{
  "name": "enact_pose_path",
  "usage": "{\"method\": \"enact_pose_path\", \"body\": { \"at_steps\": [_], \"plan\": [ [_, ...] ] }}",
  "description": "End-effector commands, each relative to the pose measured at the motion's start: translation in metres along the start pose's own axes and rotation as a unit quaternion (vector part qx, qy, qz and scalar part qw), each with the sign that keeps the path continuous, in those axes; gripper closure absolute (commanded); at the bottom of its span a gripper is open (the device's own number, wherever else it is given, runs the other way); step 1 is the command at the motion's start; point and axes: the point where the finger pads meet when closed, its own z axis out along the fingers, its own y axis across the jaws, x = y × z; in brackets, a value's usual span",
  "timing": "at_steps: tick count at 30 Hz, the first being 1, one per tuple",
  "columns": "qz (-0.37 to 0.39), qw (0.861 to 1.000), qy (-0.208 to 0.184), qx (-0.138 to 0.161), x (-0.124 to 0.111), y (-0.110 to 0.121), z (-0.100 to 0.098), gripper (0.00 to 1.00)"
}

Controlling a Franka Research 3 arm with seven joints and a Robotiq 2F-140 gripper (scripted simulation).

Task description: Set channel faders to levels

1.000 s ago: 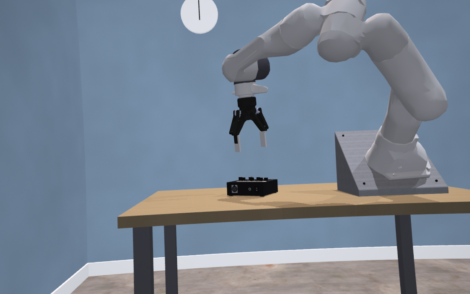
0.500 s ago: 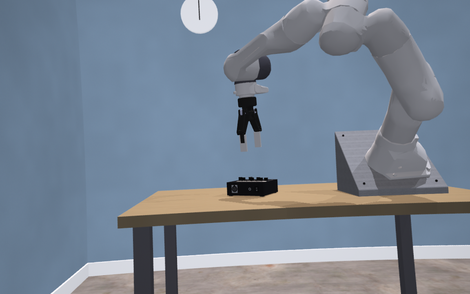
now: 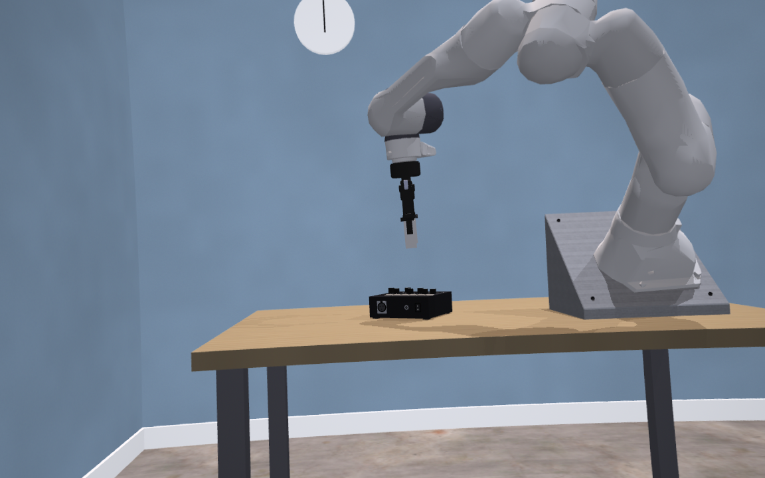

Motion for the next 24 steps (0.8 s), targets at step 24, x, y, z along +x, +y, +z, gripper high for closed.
{"method": "enact_pose_path", "body": {
  "at_steps": [24],
  "plan": [
    [0.333, 0.943, -0.007, 0.011, 0.029, -0.076, 0.047, 0.00]
  ]
}}
